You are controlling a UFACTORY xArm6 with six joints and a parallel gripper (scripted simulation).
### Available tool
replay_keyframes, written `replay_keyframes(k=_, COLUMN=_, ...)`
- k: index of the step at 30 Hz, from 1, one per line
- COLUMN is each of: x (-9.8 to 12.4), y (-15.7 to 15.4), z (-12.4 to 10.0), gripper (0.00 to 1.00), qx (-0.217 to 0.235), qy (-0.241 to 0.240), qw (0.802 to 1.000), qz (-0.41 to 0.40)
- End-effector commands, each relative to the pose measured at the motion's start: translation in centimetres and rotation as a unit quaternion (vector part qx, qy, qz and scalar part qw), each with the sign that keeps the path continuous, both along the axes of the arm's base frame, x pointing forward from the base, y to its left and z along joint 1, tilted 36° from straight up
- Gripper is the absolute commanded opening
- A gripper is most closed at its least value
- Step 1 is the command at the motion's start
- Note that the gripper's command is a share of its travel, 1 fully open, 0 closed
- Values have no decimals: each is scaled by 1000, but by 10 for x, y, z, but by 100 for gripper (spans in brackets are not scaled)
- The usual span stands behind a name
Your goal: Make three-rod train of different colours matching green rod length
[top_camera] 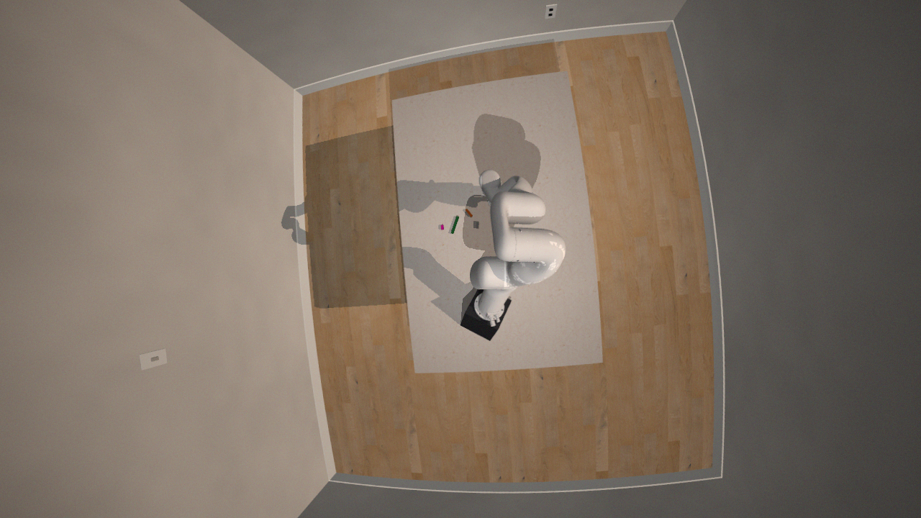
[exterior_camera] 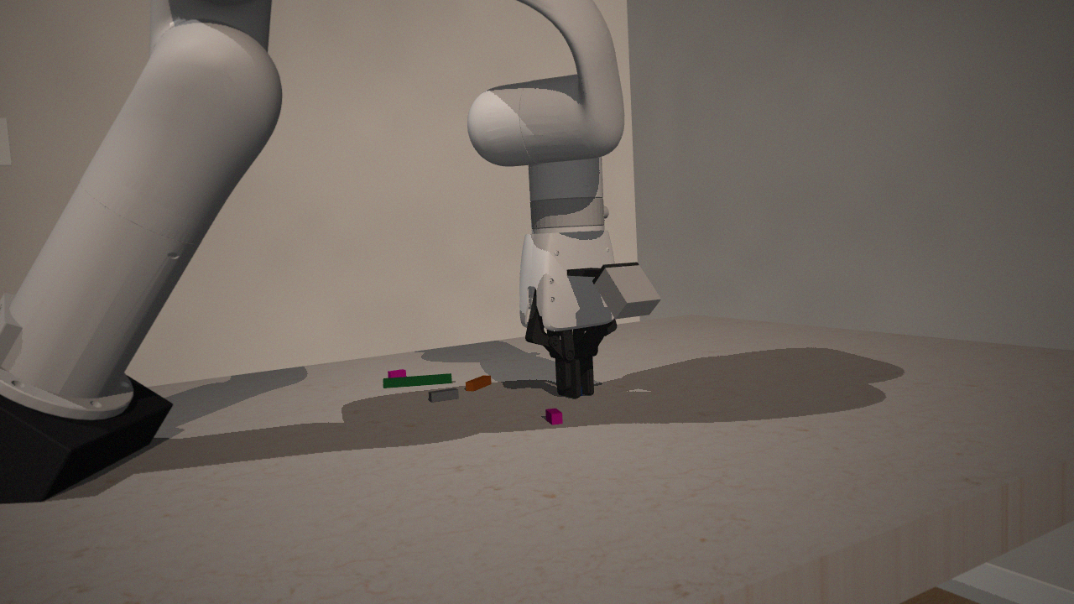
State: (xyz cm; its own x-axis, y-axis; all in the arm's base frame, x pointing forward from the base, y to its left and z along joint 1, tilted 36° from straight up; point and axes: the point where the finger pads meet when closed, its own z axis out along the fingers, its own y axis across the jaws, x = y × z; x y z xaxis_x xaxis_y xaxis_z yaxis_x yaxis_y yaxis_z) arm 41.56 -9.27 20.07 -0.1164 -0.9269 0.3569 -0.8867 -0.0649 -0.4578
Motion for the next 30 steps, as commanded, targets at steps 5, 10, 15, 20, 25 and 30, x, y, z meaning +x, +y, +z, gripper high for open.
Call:
replay_keyframes(k=5, x=-1, y=1, z=4, gripper=4, qx=0, qy=-2, qw=1000, qz=0)
replay_keyframes(k=10, x=-12, y=10, z=24, gripper=4, qx=0, qy=-2, qw=1000, qz=0)
replay_keyframes(k=15, x=-29, y=25, z=55, gripper=4, qx=0, qy=-2, qw=1000, qz=0)
replay_keyframes(k=20, x=-40, y=33, z=74, gripper=4, qx=0, qy=-2, qw=1000, qz=0)
replay_keyframes(k=25, x=-44, y=37, z=82, gripper=4, qx=0, qy=-2, qw=1000, qz=0)
replay_keyframes(k=30, x=-44, y=37, z=83, gripper=4, qx=0, qy=-2, qw=1000, qz=0)
